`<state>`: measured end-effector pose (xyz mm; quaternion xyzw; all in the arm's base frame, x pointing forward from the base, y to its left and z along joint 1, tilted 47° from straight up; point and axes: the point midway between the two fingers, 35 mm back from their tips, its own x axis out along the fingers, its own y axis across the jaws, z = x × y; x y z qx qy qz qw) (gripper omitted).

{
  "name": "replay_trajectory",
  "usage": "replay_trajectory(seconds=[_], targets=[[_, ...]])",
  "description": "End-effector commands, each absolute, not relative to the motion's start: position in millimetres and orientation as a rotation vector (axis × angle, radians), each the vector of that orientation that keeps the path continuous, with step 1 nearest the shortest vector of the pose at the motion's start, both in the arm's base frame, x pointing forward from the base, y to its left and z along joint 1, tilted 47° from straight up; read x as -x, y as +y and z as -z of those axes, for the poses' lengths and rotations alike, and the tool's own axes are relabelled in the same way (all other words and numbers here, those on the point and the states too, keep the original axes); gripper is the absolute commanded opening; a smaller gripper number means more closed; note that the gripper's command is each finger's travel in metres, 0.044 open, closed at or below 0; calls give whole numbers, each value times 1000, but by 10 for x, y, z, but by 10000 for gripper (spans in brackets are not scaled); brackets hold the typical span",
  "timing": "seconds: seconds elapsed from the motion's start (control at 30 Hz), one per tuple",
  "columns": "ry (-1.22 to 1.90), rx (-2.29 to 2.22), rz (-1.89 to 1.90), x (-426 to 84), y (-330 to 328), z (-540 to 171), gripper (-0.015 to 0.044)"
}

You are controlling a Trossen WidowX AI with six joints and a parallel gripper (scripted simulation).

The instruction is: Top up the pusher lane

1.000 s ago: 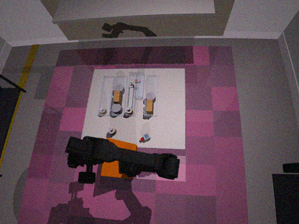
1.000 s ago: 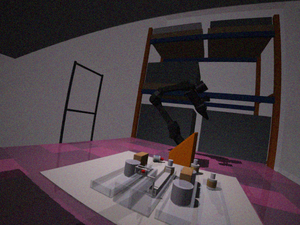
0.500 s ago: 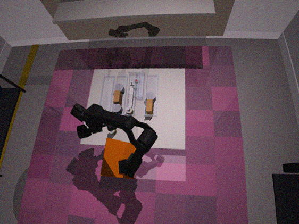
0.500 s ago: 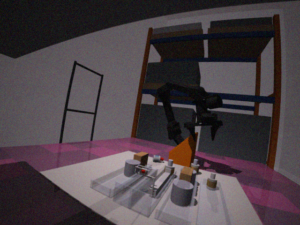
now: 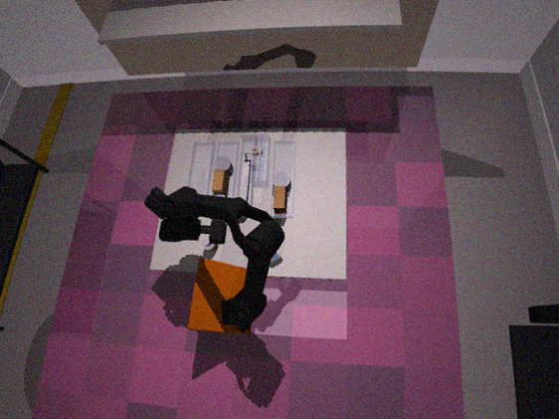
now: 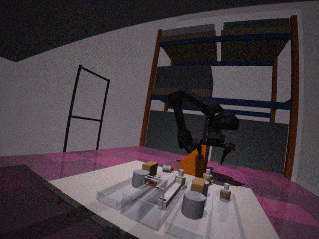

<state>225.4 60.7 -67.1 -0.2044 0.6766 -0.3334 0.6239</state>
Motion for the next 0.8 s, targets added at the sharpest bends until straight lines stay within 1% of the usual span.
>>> replay_trajectory(seconds=[0.0, 0.77], targets=[[1562, 482, 784, -2208, 416, 809, 440], [1562, 483, 785, -2177, 201, 1022, 440]])
